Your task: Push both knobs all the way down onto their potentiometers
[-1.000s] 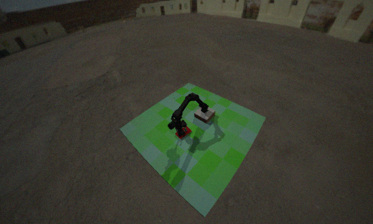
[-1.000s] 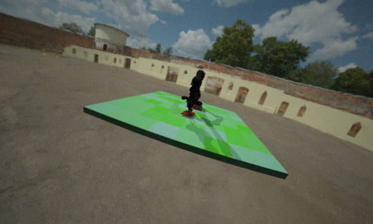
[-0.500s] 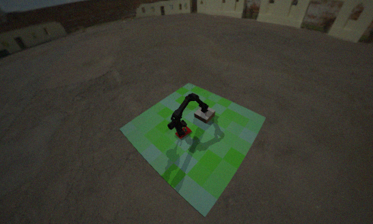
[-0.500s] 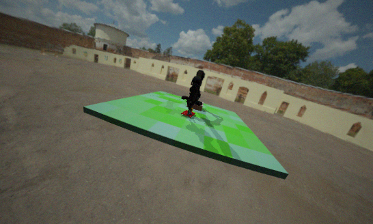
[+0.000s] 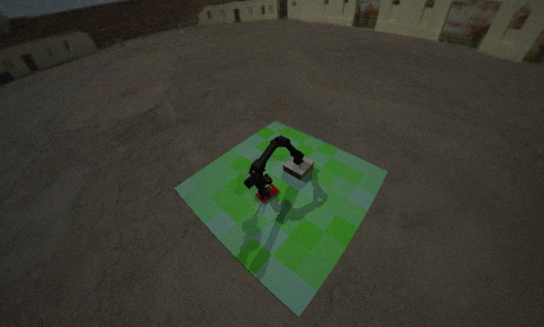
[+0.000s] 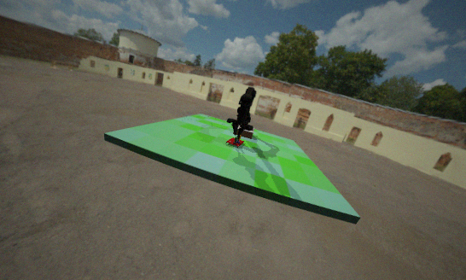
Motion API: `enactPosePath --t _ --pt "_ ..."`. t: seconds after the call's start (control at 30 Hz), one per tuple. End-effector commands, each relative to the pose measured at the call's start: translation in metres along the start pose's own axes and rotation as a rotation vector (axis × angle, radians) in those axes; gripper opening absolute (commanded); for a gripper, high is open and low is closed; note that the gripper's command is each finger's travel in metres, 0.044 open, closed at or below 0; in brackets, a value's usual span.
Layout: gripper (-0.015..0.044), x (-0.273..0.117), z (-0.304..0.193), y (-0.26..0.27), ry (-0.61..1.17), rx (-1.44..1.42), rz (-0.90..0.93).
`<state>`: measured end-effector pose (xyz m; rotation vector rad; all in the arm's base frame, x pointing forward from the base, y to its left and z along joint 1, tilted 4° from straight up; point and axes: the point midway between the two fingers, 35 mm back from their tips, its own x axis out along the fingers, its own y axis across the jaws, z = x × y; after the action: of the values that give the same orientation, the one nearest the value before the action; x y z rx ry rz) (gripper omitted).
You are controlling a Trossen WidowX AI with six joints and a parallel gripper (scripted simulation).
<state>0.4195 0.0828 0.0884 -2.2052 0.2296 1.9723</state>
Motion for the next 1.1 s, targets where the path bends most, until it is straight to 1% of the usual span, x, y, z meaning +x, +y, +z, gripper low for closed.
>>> enactPosePath --t 0.0,0.1,0.3,0.47,0.6,0.67,1.07 --pt "0.0210 0.001 0.000 0.000 -0.001 0.000 0.000" --pt "0.0289 -0.006 0.013 0.006 -0.002 -0.001 0.000" --pt "0.0440 -0.026 0.070 0.033 -0.006 -0.002 0.000" --pt "0.0440 -0.030 0.121 0.056 -0.010 -0.004 0.000" --pt "0.0440 -0.025 0.164 0.076 -0.013 -0.005 0.000" --pt "0.0440 -0.021 0.178 0.082 -0.014 -0.006 0.000" --pt "0.0440 -0.021 0.180 0.083 -0.014 -0.006 0.001"
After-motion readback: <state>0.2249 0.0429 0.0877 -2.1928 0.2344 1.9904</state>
